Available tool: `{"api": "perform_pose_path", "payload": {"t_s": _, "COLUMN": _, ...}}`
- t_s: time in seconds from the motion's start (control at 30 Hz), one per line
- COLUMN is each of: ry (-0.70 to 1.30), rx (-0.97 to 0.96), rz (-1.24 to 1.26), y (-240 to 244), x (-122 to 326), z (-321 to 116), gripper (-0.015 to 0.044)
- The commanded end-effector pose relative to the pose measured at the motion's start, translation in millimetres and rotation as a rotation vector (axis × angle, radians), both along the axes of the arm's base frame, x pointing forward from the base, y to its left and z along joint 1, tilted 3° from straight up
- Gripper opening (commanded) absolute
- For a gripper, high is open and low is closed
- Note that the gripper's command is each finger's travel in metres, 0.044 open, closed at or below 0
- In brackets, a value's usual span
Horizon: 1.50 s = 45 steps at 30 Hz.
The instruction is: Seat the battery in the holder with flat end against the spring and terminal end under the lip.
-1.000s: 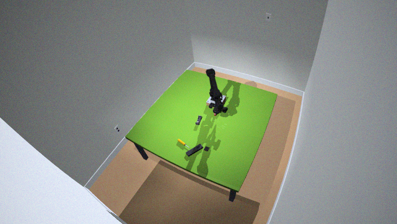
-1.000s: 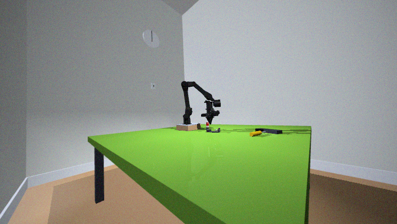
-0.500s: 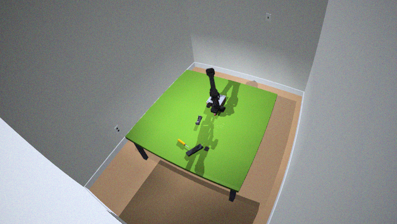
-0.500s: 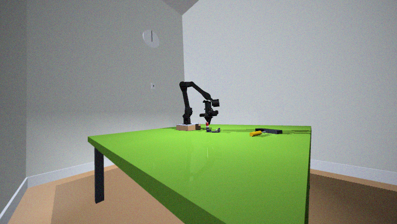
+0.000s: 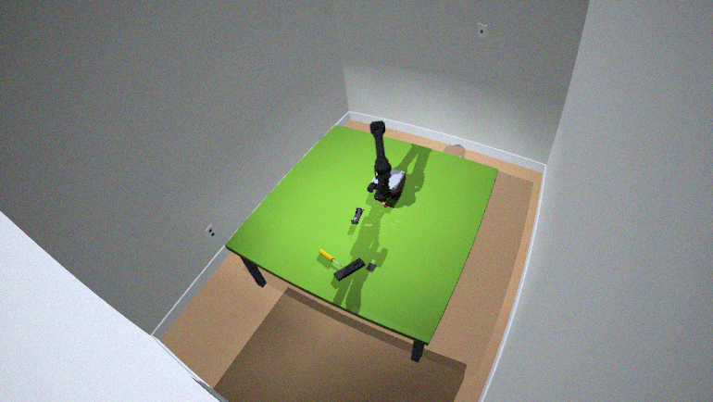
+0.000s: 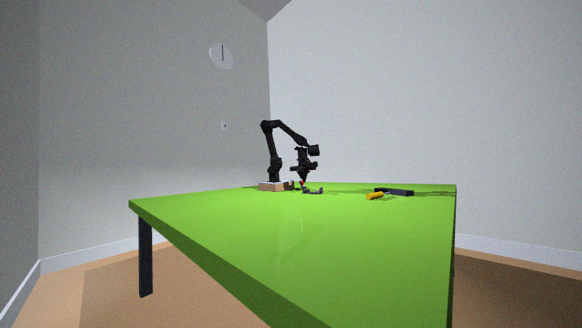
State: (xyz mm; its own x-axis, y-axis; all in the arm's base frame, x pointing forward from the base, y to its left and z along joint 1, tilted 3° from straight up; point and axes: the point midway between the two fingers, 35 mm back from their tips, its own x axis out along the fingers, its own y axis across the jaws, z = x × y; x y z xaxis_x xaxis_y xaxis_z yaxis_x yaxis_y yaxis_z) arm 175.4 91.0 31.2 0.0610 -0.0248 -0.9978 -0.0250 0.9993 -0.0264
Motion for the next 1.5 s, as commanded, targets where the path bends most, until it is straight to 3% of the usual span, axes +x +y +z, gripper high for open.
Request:
{"api": "perform_pose_path", "payload": {"t_s": 0.0, "ry": 0.009, "rx": -0.008, "rz": -0.001, "y": -8.4, "x": -2.9, "z": -2.0, "gripper": 0.0000}}
{"api": "perform_pose_path", "payload": {"t_s": 0.4, "ry": 0.006, "rx": -0.005, "rz": -0.003, "y": -15.6, "x": -2.9, "z": -0.3, "gripper": 0.0000}}
{"api": "perform_pose_path", "payload": {"t_s": 0.8, "ry": 0.009, "rx": -0.009, "rz": -0.001, "y": -14.6, "x": -7.8, "z": 76.9, "gripper": 0.0000}}
{"api": "perform_pose_path", "payload": {"t_s": 1.17, "ry": 0.009, "rx": -0.005, "rz": 0.002, "y": -14.2, "x": -7.6, "z": 76.5, "gripper": 0.0000}}
{"api": "perform_pose_path", "payload": {"t_s": 1.27, "ry": 0.004, "rx": 0.003, "rz": -0.150, "y": -16.3, "x": -6.4, "z": 70.2, "gripper": 0.0079}}
{"api": "perform_pose_path", "payload": {"t_s": 1.47, "ry": -0.015, "rx": 0.037, "rz": -0.781, "y": -26.2, "x": -2.9, "z": 42.9, "gripper": 0.0236}}
